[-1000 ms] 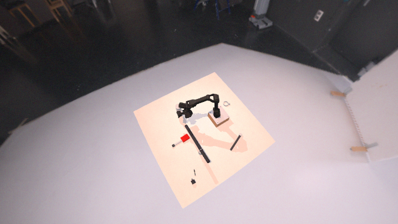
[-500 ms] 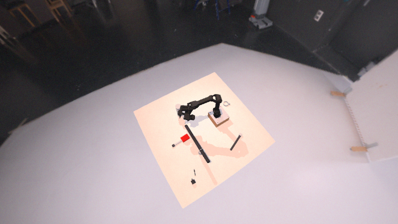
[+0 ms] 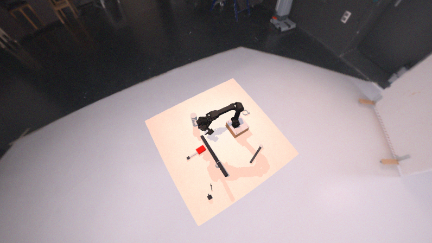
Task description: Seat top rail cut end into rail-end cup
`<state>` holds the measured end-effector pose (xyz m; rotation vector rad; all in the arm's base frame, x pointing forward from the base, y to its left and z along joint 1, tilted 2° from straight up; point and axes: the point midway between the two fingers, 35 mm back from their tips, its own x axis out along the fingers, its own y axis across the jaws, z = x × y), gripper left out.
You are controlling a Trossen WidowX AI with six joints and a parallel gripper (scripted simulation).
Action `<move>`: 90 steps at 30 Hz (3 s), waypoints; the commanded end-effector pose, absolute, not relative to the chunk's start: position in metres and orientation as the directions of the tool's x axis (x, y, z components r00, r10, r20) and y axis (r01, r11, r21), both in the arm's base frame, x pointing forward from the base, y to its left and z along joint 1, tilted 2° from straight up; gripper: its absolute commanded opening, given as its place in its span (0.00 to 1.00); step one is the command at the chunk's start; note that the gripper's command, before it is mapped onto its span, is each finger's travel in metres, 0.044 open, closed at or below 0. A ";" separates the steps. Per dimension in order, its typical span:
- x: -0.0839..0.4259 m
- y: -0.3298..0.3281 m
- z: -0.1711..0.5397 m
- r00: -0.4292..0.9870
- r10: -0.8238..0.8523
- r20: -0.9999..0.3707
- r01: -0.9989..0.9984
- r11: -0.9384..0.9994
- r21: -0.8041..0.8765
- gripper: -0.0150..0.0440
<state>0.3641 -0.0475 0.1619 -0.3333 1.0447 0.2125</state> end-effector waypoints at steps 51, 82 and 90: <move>0.384 0.039 0.082 0.012 0.029 -1.000 -1.000 0.013 -0.011 1.00; 0.386 0.041 0.021 0.012 0.029 -1.000 -1.000 0.013 -0.012 1.00; 0.386 0.041 0.008 0.012 0.029 -1.000 -1.000 0.013 -0.012 1.00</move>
